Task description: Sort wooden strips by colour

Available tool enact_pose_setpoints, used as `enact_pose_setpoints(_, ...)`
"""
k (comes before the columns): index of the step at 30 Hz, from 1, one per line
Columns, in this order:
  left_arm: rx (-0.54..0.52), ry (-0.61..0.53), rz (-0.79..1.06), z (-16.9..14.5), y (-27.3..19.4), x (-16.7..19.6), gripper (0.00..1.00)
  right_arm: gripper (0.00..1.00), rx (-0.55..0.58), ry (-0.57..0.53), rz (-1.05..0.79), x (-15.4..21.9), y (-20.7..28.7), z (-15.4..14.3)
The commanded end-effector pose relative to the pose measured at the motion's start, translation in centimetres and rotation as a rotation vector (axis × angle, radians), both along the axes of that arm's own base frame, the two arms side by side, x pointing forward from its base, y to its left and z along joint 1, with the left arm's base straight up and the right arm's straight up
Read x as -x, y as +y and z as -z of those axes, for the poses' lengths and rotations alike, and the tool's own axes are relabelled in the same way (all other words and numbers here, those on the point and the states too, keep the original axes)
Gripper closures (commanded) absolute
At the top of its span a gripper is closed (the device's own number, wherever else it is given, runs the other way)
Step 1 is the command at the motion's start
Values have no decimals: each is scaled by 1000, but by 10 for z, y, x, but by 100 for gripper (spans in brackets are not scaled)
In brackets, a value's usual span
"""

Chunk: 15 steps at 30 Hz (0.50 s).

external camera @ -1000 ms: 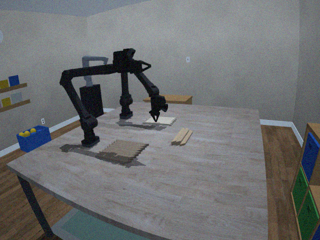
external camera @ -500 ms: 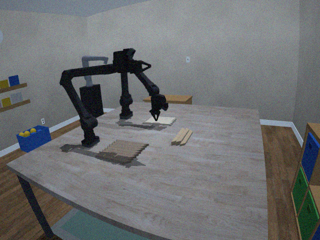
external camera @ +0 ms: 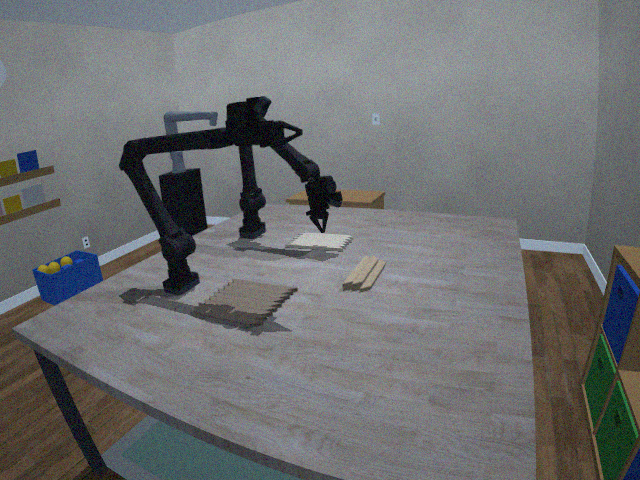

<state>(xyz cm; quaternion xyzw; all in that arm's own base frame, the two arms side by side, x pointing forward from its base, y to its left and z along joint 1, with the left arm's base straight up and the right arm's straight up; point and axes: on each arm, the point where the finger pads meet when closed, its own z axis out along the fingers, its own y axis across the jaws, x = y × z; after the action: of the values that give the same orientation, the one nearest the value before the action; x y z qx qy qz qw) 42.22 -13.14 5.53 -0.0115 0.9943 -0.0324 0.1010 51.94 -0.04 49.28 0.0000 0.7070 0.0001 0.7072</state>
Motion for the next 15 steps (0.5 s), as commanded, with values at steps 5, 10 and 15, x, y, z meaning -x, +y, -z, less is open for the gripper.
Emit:
enact_pose_setpoints(5,67,-391,23,-96,10,-79,99,99,11,-15,12,-3,-7,-6)
enact_pose_setpoints(10,81,-579,28,-151,26,-107,99,99,11,-15,12,-3,-7,-6)
enact_pose_setpoints(15,77,-672,25,-198,40,-130,99,99,11,-15,12,-3,-7,-6)
